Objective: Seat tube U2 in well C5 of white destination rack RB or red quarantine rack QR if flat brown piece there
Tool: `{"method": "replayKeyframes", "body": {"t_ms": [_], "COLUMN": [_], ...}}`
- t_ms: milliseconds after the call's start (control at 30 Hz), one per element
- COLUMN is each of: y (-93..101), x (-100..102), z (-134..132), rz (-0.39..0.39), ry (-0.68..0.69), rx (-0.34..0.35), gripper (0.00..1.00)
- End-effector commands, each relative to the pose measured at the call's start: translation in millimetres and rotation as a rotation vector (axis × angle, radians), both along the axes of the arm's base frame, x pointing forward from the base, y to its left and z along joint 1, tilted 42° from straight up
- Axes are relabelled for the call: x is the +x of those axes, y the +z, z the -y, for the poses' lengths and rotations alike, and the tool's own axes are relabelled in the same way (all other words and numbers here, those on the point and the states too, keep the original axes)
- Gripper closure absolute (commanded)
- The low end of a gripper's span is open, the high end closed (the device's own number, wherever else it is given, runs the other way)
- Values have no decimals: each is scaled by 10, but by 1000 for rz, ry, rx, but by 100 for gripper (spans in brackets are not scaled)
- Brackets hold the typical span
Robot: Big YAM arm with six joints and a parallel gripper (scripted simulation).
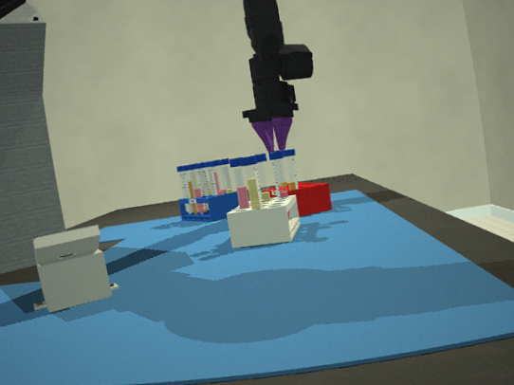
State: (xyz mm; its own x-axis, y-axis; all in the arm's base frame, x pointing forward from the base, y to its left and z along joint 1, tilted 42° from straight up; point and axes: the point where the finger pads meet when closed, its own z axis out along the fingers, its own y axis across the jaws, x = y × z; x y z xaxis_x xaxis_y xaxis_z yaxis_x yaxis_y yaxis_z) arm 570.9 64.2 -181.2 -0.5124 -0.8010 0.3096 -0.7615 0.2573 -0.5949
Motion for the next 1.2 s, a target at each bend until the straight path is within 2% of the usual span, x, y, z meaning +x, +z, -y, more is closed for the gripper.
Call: {"method": "replayKeyframes", "body": {"t_ms": [0, 133, 200, 267, 433, 1167], "y": [74, 74, 214, 210, 204, 356], "x": [148, 148, 166, 88, 18, -61], "z": [-51, -51, -165, -239, -235, -346], "rz": [33, 33, 49, 36, 26, 32], "ry": [8, 8, 16, 24, 24, 23], "rx": [12, 12, 20, 17, 13, 14], "gripper": [100, 100, 100, 100, 100, 100]}}
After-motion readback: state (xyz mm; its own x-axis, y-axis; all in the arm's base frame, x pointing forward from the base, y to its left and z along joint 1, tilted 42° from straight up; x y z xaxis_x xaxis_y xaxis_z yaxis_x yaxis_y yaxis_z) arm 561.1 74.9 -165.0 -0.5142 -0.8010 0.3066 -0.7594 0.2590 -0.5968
